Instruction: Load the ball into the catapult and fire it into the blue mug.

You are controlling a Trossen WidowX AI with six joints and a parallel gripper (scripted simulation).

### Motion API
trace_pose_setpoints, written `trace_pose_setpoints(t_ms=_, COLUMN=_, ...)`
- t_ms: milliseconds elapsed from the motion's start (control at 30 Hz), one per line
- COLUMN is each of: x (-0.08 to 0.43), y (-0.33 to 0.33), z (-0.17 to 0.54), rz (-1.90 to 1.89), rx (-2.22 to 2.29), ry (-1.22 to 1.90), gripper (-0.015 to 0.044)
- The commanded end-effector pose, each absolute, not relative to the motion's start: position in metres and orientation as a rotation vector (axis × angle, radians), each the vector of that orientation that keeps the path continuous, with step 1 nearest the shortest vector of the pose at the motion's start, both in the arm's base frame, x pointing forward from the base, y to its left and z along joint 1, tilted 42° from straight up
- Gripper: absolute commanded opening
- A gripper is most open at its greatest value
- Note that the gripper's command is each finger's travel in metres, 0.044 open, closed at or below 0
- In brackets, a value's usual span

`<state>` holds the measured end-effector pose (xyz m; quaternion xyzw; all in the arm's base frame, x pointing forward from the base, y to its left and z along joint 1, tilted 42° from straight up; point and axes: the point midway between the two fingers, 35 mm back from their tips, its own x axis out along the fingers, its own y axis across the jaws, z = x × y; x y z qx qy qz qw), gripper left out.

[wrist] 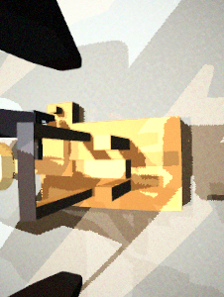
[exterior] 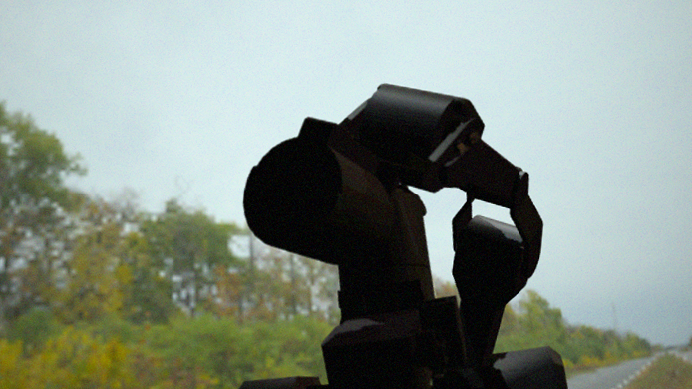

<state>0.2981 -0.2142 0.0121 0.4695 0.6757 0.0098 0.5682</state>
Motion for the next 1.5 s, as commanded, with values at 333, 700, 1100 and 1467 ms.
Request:
trace_pose_setpoints(t_ms=333, x=0.325, y=-0.145, z=0.074, rz=0.117, rx=0.949, ry=1.537, gripper=0.03)
trace_pose_setpoints(t_ms=700, x=0.306, y=0.007, z=0.13, rz=0.404, rx=0.685, ry=1.465, gripper=0.03)
trace_pose_setpoints(t_ms=1100, x=0.289, y=0.045, z=0.138, rz=0.509, rx=0.611, ry=1.437, gripper=0.03)
trace_pose_setpoints(t_ms=1467, x=0.29, y=0.058, z=0.124, rz=0.509, rx=0.611, ry=1.437, gripper=0.03)
